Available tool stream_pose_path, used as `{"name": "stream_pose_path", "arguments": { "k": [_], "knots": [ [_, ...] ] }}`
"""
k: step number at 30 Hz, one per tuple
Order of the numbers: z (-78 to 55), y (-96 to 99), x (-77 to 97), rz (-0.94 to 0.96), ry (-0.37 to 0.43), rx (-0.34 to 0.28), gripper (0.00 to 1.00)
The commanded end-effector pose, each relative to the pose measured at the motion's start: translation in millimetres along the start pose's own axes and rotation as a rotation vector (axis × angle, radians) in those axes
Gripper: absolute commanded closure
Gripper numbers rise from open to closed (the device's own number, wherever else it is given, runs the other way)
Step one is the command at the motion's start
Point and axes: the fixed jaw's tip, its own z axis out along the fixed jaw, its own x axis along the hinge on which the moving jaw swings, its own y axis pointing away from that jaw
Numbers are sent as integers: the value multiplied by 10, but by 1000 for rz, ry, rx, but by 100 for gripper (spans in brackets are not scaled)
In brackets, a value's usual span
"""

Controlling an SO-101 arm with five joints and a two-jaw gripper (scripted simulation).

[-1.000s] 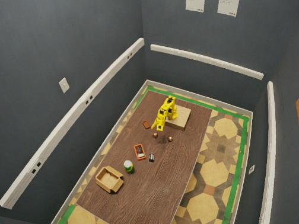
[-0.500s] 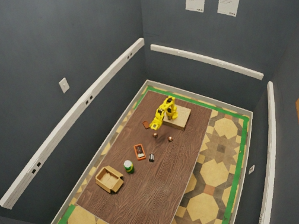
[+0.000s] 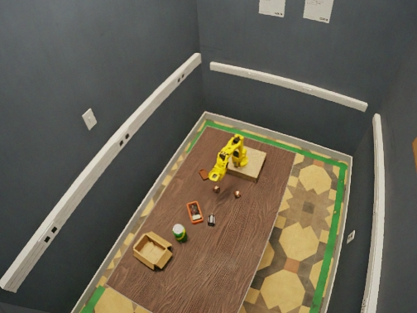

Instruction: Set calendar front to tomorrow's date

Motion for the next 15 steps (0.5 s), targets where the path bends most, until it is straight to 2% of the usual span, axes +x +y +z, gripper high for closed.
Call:
{"name": "stream_pose_path", "arguments": {
  "k": [1, 5, 10, 12, 15],
  "knots": [
    [48, -13, 0, 17, 16, 0, 65],
    [183, -1, 92, 17, 91, -10, 65],
    [419, 26, 295, 17, 235, -28, 65],
    [419, 26, 295, 17, 235, -28, 65],
    [552, 45, 439, 17, 326, -39, 65]
  ]
}}
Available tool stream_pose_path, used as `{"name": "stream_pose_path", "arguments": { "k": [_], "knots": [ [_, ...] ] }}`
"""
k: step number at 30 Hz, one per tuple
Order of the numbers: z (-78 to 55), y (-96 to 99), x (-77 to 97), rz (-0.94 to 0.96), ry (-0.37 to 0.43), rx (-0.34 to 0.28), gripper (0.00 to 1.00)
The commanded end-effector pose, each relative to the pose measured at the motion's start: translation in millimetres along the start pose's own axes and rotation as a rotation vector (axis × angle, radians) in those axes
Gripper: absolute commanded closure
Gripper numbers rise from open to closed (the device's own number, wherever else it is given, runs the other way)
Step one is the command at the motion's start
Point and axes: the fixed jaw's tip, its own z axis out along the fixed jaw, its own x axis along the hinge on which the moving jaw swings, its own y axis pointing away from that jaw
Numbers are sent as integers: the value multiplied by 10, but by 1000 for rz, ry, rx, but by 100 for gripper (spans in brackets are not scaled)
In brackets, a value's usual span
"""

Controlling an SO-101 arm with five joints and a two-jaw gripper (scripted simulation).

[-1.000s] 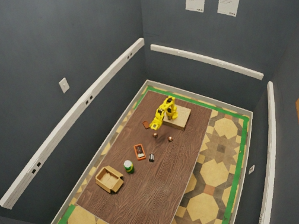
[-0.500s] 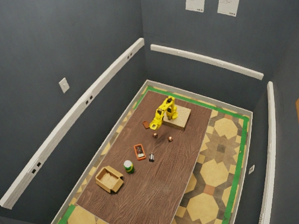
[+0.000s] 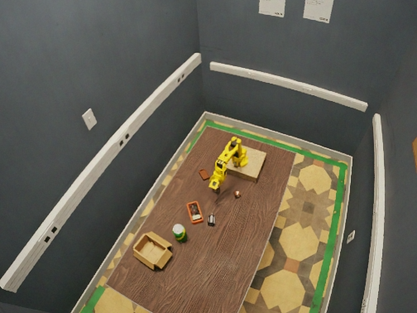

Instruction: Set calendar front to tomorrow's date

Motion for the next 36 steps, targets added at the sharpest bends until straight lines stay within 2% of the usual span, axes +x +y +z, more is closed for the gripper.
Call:
{"name": "stream_pose_path", "arguments": {
  "k": [1, 5, 10, 14, 15, 36],
  "knots": [
    [201, 2, 106, 17, 102, -13, 65],
    [346, 18, 226, 17, 188, -23, 65],
    [412, 26, 288, 17, 230, -29, 65],
    [414, 27, 290, 17, 231, -29, 65],
    [388, -8, 214, 30, 200, -23, 65],
    [393, -8, 215, 30, 200, -24, 65]
  ]
}}
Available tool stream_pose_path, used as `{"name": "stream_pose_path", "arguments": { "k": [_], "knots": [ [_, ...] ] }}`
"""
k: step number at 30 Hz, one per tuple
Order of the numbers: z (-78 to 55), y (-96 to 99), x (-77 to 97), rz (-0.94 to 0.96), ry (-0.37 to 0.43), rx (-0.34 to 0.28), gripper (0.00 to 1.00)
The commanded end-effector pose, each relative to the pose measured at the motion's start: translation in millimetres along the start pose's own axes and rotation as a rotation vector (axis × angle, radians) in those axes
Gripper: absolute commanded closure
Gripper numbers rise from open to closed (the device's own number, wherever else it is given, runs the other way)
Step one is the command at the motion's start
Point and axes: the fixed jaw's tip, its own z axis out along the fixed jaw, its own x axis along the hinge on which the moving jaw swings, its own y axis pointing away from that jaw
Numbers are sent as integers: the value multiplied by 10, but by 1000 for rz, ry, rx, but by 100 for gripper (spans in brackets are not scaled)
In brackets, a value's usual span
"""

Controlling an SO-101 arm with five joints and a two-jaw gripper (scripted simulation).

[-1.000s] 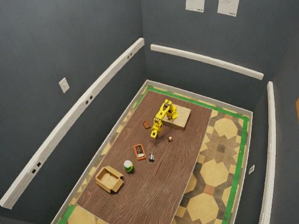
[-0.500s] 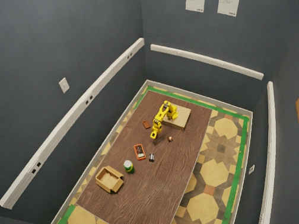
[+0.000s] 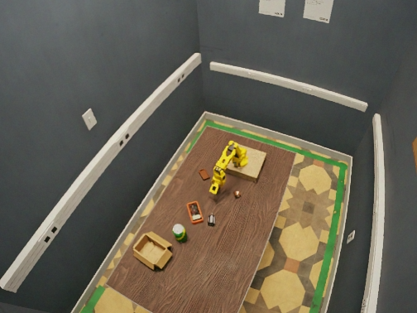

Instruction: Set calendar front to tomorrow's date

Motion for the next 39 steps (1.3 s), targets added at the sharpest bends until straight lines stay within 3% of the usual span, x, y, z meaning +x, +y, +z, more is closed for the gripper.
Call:
{"name": "stream_pose_path", "arguments": {
  "k": [1, 12, 27, 39],
  "knots": [
    [19, -13, -17, 17, -2, -1, 65],
    [96, -14, -23, 17, -2, -1, 65],
    [330, -16, -20, 17, -2, -1, 65],
    [409, -15, -13, 17, -2, -1, 65]
  ]
}}
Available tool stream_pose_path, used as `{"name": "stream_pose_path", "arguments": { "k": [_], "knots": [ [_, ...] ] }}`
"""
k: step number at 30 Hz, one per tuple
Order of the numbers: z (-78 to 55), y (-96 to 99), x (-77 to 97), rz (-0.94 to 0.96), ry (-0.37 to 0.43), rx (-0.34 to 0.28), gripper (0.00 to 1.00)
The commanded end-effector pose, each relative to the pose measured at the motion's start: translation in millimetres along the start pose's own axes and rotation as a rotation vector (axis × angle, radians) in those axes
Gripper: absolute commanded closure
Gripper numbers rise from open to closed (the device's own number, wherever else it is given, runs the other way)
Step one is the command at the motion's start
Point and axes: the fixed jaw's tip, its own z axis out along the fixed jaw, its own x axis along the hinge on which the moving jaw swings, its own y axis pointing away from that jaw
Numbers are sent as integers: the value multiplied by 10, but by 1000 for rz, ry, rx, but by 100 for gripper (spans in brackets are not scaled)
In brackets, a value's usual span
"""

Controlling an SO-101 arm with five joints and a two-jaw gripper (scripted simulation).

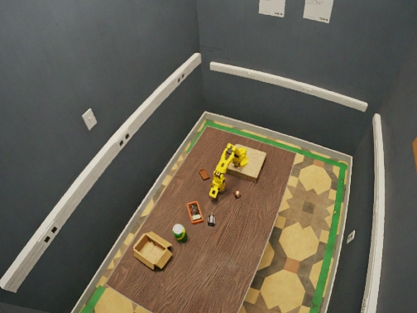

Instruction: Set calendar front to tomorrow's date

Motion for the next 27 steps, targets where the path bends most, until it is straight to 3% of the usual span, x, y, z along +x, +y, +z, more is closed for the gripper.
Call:
{"name": "stream_pose_path", "arguments": {
  "k": [1, 27],
  "knots": [
    [66, -3, 62, 16, 29, -5, 65],
    [69, -35, 62, 16, 28, -5, 69]
  ]
}}
